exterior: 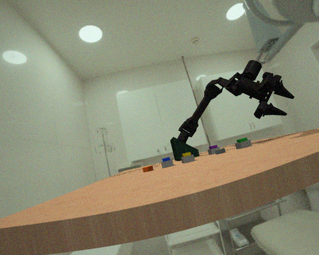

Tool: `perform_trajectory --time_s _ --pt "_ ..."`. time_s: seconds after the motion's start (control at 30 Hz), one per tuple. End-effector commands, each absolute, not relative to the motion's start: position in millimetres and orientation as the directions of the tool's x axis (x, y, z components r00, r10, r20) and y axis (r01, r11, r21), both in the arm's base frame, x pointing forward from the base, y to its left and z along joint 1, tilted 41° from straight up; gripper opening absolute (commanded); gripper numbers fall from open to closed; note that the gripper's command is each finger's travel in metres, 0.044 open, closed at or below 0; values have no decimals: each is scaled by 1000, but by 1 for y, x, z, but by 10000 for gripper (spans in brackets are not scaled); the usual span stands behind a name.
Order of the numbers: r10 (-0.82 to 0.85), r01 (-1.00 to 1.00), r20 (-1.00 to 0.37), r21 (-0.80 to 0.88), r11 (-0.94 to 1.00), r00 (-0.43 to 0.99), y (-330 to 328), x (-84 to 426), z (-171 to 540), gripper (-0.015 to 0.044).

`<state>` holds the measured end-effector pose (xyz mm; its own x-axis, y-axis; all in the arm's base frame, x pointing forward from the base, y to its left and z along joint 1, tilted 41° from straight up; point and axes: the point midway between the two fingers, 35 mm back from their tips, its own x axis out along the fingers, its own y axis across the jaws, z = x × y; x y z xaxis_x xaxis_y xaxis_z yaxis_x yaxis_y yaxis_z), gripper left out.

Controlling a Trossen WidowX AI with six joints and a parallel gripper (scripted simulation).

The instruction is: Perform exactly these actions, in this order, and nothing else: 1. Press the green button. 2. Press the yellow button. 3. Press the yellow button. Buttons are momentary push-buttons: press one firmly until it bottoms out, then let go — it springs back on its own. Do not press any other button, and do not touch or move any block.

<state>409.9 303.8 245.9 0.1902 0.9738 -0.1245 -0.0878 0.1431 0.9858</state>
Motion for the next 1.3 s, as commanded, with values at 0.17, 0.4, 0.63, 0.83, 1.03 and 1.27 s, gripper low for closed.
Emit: perform_trajectory --time_s 0.17,0.4,0.63,0.83,1.03,1.27 --pt "915 -79 -337 929 361 221 271 403 217 400" --pt "785 -88 -608 781 618 119 217 357 187 400" --pt "731 -101 -682 724 682 41 198 331 182 400" --pt "679 -120 -733 679 725 -46 181 304 181 400" --pt "649 -133 -754 657 742 -101 171 287 182 400" --pt "649 -133 -754 657 742 -101 171 287 182 400"
